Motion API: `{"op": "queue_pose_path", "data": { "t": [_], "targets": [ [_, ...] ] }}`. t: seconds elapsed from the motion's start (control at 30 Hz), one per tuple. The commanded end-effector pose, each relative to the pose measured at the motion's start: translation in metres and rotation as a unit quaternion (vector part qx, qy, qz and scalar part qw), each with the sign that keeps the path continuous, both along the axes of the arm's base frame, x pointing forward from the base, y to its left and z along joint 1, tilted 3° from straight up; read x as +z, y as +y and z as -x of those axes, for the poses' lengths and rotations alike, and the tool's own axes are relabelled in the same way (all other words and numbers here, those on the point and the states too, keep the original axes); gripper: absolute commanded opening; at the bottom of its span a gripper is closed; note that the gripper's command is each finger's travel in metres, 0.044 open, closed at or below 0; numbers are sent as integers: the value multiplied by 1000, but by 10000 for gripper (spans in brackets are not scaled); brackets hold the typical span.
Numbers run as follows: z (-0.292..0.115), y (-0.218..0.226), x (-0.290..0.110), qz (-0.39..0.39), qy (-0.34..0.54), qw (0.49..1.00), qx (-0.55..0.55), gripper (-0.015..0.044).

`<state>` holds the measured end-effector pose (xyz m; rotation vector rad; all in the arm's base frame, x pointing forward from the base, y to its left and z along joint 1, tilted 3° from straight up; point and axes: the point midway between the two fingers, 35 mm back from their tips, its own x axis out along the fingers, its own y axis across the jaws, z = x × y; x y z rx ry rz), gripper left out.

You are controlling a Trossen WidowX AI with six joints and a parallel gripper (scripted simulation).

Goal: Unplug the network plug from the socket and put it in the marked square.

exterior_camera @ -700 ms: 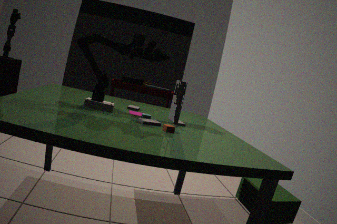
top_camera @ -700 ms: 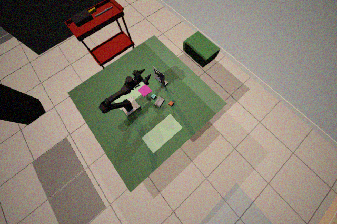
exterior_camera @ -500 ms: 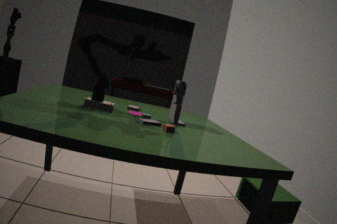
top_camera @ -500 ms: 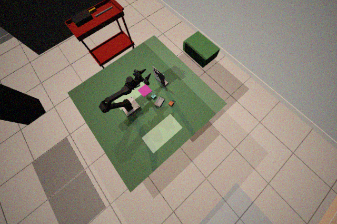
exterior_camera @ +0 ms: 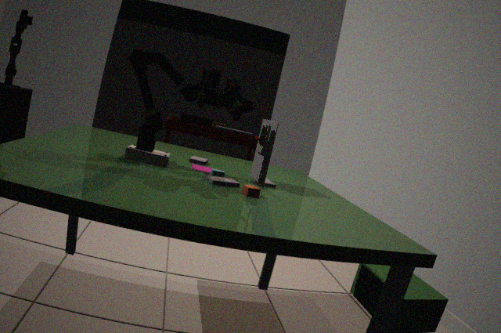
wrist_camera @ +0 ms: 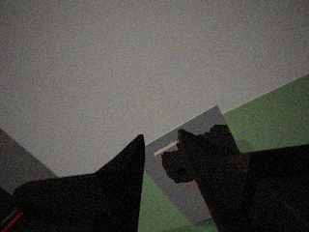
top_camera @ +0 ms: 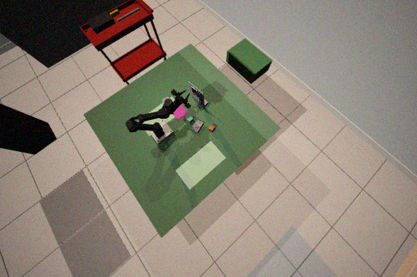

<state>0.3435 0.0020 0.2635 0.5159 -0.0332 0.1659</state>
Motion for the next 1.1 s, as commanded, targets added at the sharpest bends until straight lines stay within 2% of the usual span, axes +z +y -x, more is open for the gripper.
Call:
{"op": "queue_pose_path", "data": {
  "t": [0.0, 0.43, 0.87, 1.07],
  "targets": [
    [-1, -3, -25, -80, 18, 996, 23, 156],
    [12, -8, -81, -289, 71, 952, 78, 156],
    [46, -5, -122, -480, 139, 858, 121, 156],
    [51, -4, -126, -500, 147, 844, 125, 156]
  ]
}}
